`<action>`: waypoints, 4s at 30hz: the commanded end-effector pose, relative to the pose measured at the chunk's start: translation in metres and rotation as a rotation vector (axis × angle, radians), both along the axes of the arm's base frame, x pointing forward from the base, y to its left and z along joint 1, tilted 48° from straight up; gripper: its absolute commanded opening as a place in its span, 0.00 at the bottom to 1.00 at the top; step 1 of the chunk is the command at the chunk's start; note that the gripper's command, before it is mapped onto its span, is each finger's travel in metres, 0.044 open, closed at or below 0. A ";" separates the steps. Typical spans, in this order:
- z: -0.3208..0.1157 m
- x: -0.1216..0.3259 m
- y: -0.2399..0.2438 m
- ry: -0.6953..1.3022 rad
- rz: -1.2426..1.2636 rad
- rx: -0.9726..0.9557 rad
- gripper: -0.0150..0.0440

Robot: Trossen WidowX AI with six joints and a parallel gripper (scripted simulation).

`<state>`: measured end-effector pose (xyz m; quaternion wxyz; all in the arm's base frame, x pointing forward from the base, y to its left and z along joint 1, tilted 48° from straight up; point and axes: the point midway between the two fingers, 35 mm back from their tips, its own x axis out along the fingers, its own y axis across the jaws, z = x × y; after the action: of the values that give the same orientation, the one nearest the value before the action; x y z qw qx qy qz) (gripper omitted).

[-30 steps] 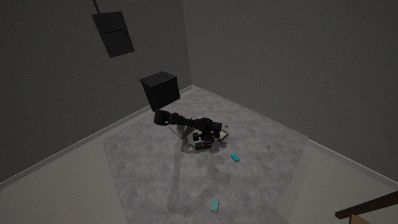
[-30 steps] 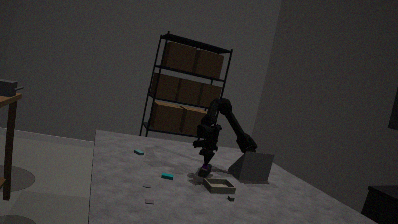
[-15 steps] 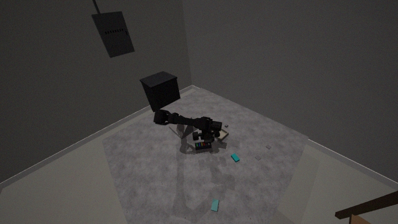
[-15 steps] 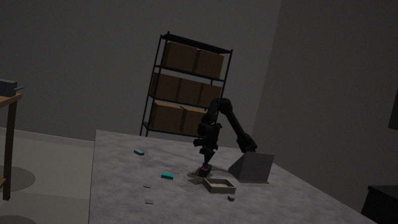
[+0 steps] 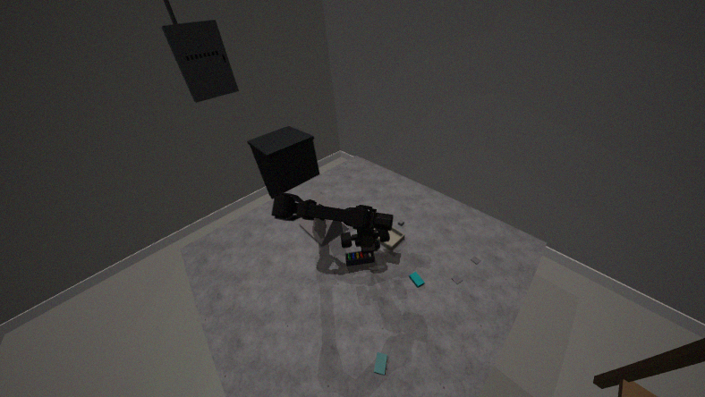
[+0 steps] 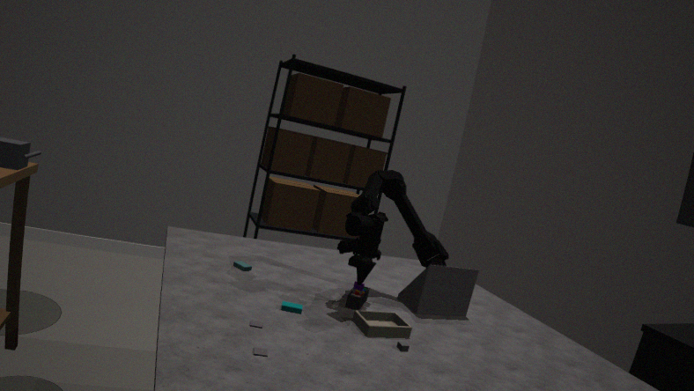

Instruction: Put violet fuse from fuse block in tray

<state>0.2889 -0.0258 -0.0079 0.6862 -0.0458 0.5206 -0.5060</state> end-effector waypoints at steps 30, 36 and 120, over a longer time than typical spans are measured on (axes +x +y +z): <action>-0.014 0.009 0.053 -0.004 -0.001 0.014 0.25; -0.038 0.011 0.077 -0.004 -0.001 0.017 0.25; -0.101 -0.001 0.128 -0.004 0.001 0.012 0.81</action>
<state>0.2882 0.1023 -0.1088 0.6878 -0.0408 0.5221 -0.5027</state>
